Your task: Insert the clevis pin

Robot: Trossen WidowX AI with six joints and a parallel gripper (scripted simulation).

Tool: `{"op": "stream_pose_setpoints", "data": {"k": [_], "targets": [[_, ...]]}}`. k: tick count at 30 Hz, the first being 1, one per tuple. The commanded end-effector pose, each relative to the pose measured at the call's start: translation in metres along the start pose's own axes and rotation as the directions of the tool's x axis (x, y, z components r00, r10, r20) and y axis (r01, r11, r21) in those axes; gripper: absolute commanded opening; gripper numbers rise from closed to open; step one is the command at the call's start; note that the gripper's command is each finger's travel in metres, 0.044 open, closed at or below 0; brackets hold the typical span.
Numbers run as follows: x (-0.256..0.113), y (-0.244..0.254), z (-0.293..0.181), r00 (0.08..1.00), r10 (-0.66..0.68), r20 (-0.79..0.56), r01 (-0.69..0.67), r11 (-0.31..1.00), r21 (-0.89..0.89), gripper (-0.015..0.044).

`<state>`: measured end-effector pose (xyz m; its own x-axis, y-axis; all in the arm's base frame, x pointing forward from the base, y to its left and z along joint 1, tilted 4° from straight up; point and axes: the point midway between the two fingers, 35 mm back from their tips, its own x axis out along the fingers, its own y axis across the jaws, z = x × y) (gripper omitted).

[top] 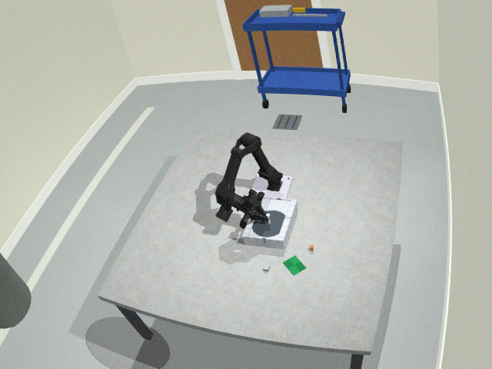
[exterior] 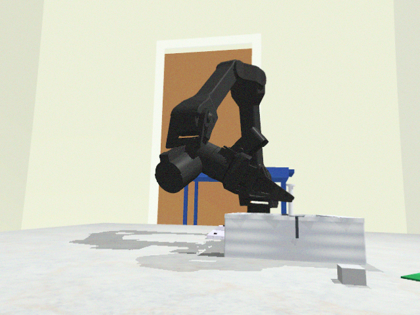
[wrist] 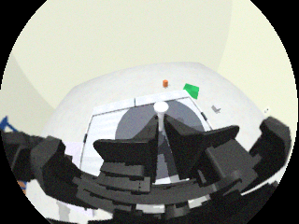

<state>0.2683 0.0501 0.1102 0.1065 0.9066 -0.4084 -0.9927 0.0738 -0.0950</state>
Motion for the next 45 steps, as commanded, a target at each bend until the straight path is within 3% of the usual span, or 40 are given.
{"op": "stream_pose_setpoints", "data": {"k": [1, 45], "targets": [[0.0, 0.001, -0.001, 1.0, -0.004, 0.004, 0.004, 1.0, -0.013, 0.0], [-0.002, 0.011, -0.003, 1.0, 0.005, 0.014, -0.005, 1.0, 0.005, 0.0]]}}
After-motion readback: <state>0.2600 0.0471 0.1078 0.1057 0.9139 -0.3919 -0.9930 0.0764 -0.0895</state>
